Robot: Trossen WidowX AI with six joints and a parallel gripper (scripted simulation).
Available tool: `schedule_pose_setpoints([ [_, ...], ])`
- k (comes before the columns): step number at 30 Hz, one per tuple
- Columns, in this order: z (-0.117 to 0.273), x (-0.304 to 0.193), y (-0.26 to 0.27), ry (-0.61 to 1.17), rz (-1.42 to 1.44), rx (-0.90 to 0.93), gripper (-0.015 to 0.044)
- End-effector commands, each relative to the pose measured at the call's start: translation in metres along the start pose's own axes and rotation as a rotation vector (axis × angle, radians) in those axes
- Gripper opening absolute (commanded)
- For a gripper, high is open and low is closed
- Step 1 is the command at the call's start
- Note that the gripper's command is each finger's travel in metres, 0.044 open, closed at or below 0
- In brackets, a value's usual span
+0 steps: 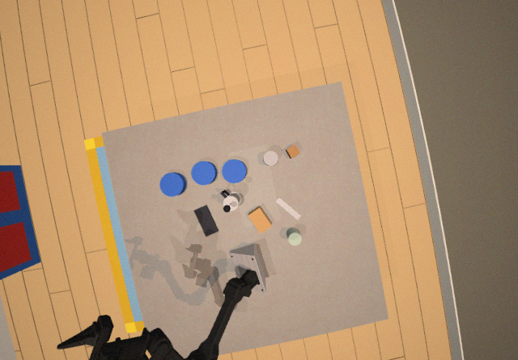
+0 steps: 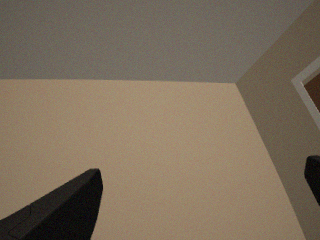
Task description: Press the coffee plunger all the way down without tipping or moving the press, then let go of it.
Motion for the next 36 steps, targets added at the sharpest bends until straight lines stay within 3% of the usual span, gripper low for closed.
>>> schedule_pose_setpoints([
  [1,0.002,-0.009,-0.052,0.105,0.167,-0.161,0.0440],
  [11,0.044,-0.017,-0.190,0.503,0.510,-0.532,0.0440],
  [21,0.144,-0.002,-0.296,0.978,0.597,-0.761,0.0440],
  [29,0.252,0.012,-0.336,1.262,0.392,-0.766,0.0440],
  [36,0.275,-0.004,-0.340,1.274,0.369,-0.760,0.0440],
])
Point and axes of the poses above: the point midway between the two fingers, 35 mm back from their tips, its own z axis back along the fingers, its own y axis across the jaws, x = y × z, the point moved 6 cm from there along z, back along the fingers, and after that the axes turned 14 degrees about z, right-handed, at the moved point
